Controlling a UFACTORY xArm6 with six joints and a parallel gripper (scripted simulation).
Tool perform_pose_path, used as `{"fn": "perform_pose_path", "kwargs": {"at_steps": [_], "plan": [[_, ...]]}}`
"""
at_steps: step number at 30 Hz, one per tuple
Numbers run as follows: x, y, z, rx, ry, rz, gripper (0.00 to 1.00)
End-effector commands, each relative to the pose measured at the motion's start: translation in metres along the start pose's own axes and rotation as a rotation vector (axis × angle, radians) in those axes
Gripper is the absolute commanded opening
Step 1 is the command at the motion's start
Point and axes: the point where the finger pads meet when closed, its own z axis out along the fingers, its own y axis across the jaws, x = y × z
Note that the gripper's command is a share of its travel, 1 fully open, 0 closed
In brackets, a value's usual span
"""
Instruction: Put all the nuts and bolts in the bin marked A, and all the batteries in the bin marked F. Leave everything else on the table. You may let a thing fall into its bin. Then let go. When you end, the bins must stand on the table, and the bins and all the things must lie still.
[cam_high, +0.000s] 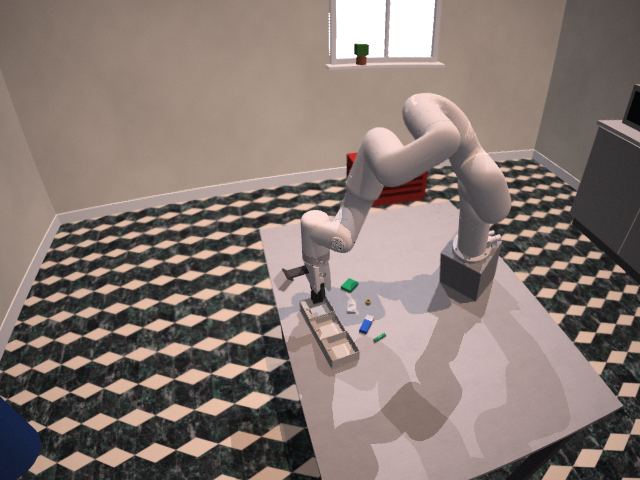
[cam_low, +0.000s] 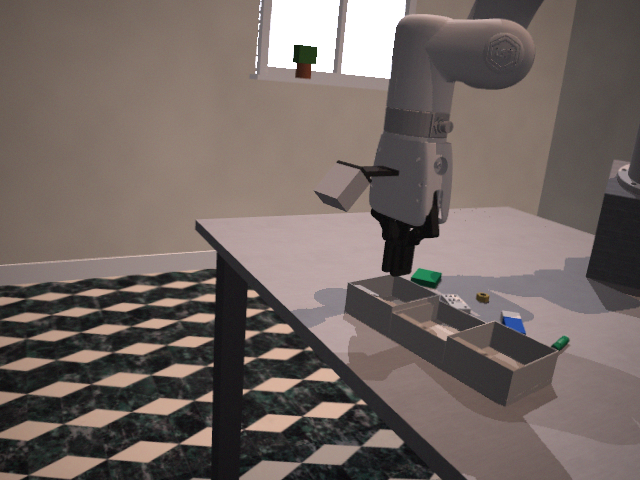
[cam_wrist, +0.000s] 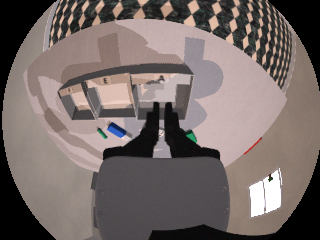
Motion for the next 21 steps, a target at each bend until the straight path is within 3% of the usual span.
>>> {"fn": "perform_pose_path", "kwargs": {"at_steps": [1, 4, 21], "plan": [[0.001, 0.0, -0.008, -0.001, 0.0, 0.0, 0.07], [0.001, 0.0, -0.009, -0.001, 0.0, 0.0, 0.07], [0.002, -0.075, -0.008, 0.0, 0.0, 0.0, 0.07]]}}
